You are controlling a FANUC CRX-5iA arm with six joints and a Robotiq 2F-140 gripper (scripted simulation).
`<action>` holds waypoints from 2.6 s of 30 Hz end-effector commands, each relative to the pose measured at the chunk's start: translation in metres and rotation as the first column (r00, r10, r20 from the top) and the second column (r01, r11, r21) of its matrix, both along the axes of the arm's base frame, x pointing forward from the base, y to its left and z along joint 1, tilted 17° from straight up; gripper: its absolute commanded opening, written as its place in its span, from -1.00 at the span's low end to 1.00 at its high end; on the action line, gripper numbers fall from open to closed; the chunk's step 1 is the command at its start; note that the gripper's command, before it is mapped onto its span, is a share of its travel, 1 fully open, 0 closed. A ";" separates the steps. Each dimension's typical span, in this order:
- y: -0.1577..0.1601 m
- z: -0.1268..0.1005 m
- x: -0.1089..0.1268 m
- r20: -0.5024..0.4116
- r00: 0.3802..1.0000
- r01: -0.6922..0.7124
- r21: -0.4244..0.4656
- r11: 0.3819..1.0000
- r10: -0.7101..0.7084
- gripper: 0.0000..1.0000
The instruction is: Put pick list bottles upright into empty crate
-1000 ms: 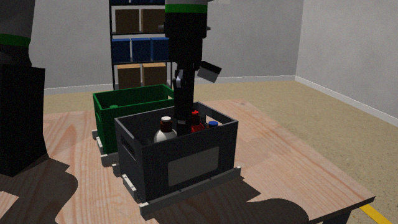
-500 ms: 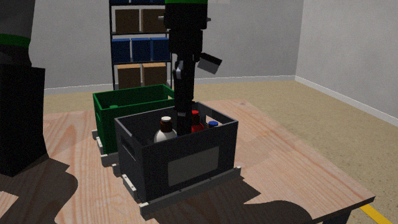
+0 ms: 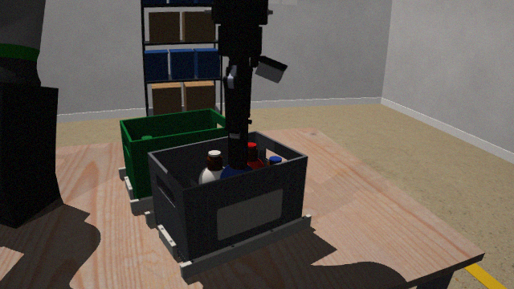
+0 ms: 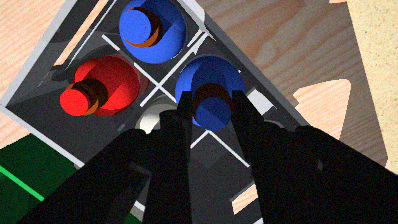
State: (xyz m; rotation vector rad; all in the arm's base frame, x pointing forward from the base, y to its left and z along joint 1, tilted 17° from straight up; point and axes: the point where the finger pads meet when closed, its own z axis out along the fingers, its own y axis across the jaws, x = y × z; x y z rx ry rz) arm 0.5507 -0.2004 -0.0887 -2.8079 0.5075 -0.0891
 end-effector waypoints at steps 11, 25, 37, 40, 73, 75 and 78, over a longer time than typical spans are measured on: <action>-0.006 0.021 -0.002 0.002 1.000 0.000 -0.001 1.000 0.000 -0.80; -0.012 0.040 -0.004 0.002 1.000 0.000 -0.001 1.000 0.000 -0.80; -0.016 0.056 -0.006 0.002 1.000 0.000 -0.001 1.000 0.000 -0.80; -0.017 0.061 -0.006 0.002 1.000 0.000 -0.002 1.000 0.000 -0.80; -0.030 0.107 -0.012 0.002 1.000 0.000 -0.002 1.000 0.000 -0.80; -0.031 0.110 -0.012 0.002 1.000 0.000 -0.002 1.000 0.000 -0.80; -0.033 0.115 -0.013 0.002 1.000 0.000 -0.002 1.000 0.000 -0.80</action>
